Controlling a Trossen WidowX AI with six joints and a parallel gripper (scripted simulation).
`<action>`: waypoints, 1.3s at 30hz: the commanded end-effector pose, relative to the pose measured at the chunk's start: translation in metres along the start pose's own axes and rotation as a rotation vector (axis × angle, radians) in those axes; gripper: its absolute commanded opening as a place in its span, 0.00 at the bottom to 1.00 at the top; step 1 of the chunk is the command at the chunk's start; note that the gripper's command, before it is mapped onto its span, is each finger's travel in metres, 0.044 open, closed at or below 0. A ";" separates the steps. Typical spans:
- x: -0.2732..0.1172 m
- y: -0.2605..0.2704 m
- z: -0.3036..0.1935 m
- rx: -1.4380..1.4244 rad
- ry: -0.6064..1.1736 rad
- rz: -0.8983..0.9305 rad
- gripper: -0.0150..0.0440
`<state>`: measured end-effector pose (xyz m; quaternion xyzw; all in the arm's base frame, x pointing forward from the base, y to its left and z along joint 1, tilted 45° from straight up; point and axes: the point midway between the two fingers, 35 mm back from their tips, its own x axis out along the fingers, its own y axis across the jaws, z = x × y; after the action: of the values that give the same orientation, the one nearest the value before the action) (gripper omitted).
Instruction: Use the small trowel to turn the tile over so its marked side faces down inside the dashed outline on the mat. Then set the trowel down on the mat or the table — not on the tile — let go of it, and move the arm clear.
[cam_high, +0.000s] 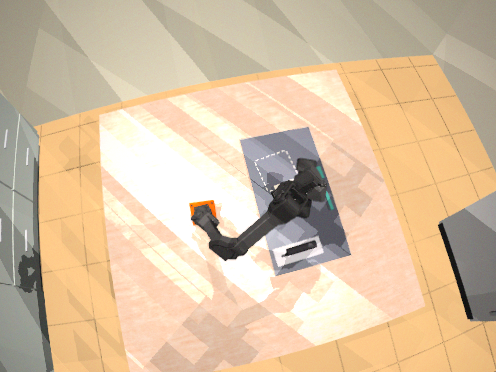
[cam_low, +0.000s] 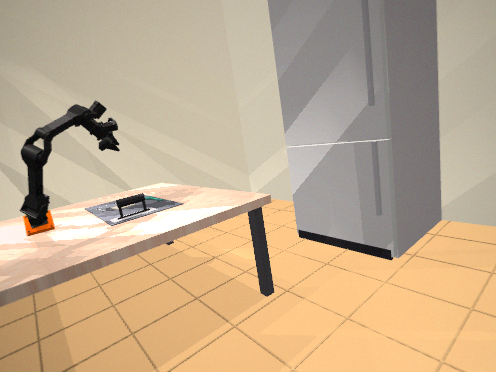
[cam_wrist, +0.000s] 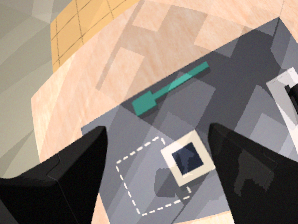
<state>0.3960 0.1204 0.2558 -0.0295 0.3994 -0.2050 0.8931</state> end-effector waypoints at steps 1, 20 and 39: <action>0.022 -0.032 0.004 -0.084 0.058 -0.098 0.71; 0.088 -0.195 -0.011 -0.442 0.495 -0.385 0.71; 0.102 -0.241 -0.025 -0.521 0.635 -0.407 0.71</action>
<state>0.3573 -0.1314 0.2234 -0.2652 0.6746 -0.2679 0.6346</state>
